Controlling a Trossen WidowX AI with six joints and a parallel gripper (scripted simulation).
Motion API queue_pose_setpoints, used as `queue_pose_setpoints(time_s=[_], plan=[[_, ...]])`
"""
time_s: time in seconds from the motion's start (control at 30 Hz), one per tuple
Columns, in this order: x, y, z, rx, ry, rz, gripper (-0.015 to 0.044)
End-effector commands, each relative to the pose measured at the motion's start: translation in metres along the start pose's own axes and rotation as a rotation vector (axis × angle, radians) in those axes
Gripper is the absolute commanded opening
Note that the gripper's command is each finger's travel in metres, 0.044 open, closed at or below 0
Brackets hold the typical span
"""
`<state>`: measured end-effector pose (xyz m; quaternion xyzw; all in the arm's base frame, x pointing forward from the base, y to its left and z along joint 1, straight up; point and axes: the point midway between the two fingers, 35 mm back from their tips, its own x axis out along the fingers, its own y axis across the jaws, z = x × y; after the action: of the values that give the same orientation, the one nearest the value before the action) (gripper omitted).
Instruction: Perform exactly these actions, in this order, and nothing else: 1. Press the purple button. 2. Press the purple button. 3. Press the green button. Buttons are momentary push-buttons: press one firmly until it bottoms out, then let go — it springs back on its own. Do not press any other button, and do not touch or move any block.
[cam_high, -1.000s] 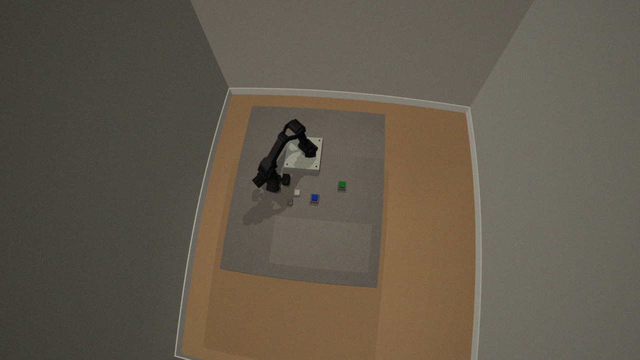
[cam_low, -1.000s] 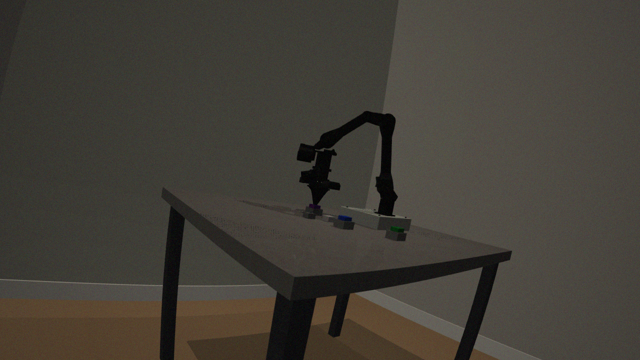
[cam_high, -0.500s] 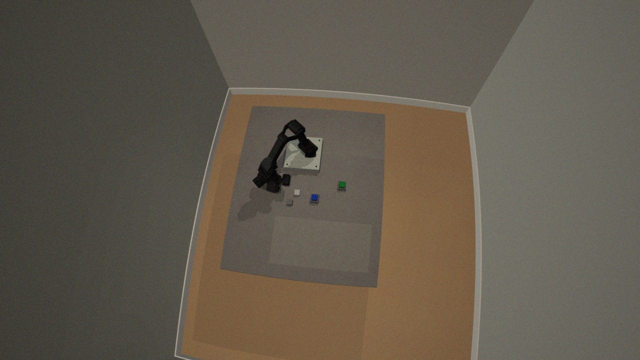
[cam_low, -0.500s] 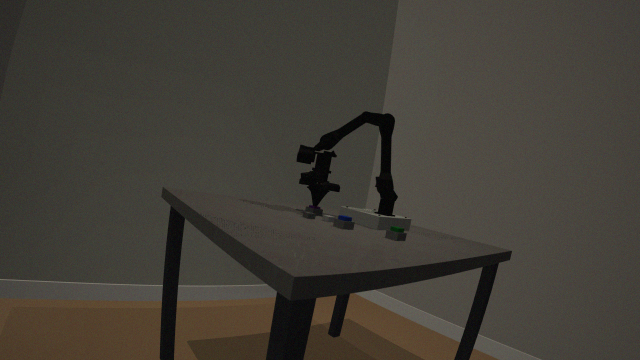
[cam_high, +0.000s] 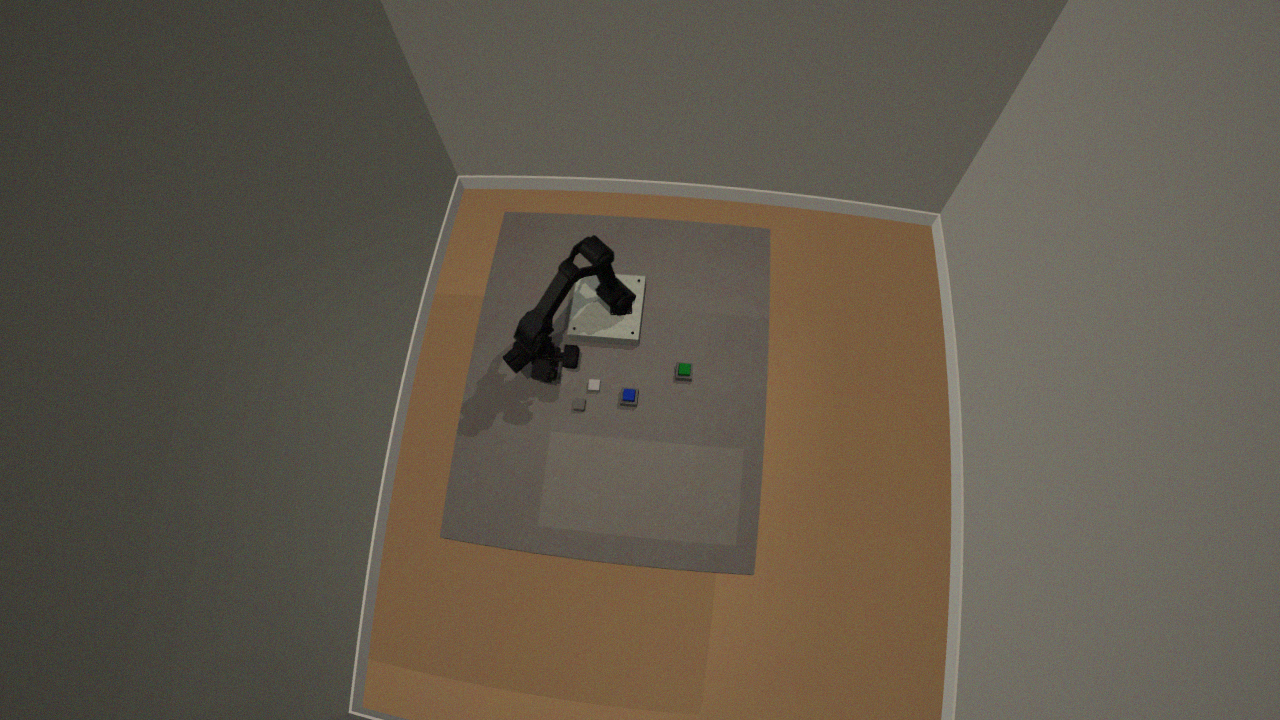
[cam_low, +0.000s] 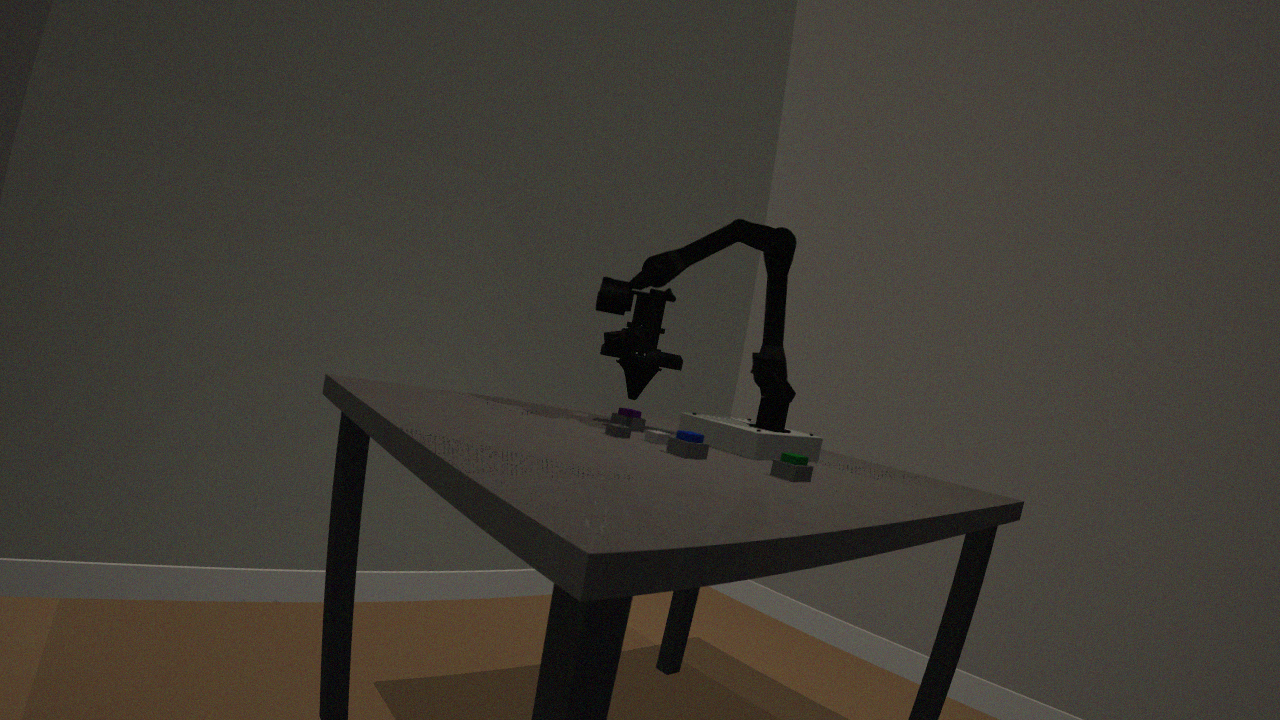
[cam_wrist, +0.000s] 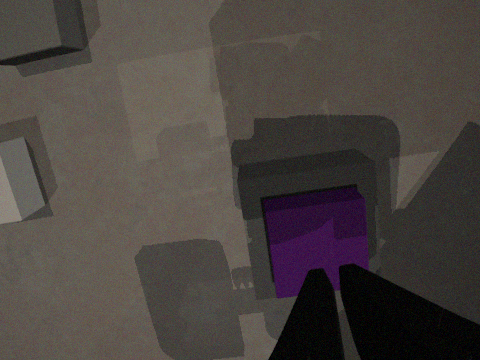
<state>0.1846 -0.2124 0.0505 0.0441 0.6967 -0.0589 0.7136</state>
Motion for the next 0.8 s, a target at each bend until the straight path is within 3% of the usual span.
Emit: queue_pose_setpoints(time_s=[0.0,0.77], plan=[[-0.006,0.0,0.0,0.005,0.002,-0.003,0.002],[0.026,0.0,-0.001,0.005,0.002,-0.003,0.002]])
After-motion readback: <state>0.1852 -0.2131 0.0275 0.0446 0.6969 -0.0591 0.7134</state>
